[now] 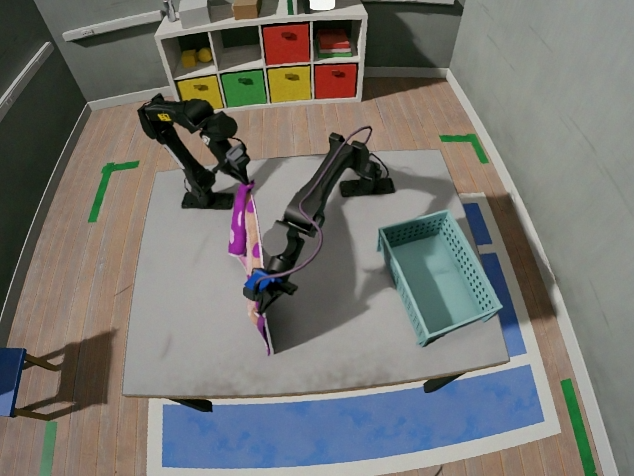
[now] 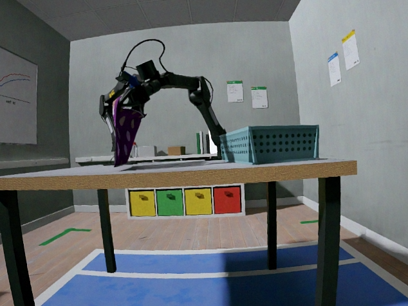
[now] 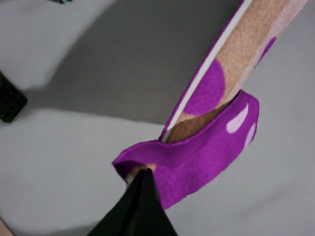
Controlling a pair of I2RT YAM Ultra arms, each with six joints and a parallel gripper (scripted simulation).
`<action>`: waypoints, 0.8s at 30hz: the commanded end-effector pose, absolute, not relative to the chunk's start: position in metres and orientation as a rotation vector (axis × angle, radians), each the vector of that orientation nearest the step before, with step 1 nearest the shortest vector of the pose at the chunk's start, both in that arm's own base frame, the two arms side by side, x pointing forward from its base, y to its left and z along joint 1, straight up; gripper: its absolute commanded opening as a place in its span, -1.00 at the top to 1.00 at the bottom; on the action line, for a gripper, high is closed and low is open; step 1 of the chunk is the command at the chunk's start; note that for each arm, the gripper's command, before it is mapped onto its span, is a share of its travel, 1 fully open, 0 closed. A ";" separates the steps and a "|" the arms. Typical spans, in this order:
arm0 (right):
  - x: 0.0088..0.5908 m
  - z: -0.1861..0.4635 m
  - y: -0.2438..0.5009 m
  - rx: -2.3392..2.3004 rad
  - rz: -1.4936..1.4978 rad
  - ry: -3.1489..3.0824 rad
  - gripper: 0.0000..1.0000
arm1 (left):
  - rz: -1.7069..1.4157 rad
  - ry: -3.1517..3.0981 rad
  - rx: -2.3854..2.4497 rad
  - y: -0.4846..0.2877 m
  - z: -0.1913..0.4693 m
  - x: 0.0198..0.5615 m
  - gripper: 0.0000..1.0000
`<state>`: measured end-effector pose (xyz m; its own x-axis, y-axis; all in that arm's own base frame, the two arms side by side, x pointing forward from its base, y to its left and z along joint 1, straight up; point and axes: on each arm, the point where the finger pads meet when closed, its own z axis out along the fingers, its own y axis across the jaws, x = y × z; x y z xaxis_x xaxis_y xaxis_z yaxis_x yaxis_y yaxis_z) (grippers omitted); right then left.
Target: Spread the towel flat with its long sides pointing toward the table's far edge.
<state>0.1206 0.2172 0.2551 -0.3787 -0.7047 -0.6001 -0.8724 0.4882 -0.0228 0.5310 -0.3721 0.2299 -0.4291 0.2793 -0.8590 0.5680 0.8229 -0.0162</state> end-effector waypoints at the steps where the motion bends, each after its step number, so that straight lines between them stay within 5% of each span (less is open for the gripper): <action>1: 0.112 0.262 0.212 -1.333 0.437 2.198 1.00 | -0.378 1.894 0.583 -0.372 0.267 0.552 1.00; 24: 0.110 0.261 0.214 -1.344 0.439 2.200 1.00 | -0.376 1.893 0.582 -0.372 0.267 0.552 1.00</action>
<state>0.1205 0.2154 0.2558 -0.3750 -0.7097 -0.5964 -0.8740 0.4851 -0.0277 0.5375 -0.3793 0.2479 -0.3626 0.2501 -0.8978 0.5822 0.8130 -0.0086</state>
